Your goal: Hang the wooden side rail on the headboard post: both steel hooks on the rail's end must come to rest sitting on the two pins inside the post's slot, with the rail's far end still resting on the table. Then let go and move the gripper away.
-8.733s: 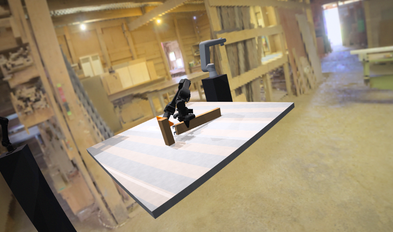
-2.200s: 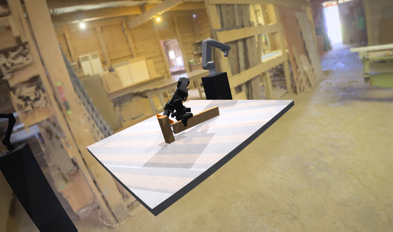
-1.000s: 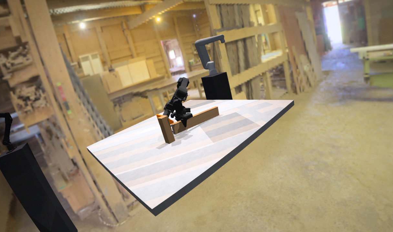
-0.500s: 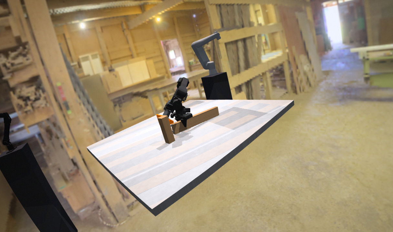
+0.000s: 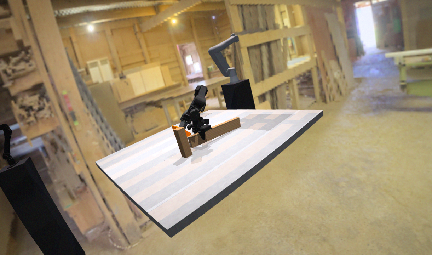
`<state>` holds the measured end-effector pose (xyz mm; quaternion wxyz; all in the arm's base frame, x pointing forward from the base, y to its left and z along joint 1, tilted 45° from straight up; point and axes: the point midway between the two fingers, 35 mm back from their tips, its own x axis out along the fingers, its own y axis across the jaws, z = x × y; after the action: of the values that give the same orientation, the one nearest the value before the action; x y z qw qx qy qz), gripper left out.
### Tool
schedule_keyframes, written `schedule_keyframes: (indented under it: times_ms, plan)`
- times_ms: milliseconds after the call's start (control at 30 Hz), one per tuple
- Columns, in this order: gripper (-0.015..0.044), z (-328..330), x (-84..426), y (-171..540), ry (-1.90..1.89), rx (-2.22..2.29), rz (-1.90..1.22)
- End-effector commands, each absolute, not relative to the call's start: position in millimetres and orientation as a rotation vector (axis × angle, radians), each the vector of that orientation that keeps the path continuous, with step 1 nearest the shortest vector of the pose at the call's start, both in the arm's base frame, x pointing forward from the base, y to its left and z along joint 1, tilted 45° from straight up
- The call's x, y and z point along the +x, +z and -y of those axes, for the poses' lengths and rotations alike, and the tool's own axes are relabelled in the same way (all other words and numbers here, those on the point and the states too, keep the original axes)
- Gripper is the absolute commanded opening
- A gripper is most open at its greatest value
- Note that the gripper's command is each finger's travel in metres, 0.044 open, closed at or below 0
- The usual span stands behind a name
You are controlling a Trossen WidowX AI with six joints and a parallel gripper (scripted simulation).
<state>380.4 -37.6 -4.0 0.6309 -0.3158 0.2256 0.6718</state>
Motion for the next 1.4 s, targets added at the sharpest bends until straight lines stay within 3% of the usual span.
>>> schedule_keyframes:
  times_ms: [0,1367]
  plan:
    - [0.0,44.5,381.8,-3.2,1.523,-0.73,-0.518]
    - [0.0,48.4,381.7,-5.3,1.523,-0.73,-0.518]
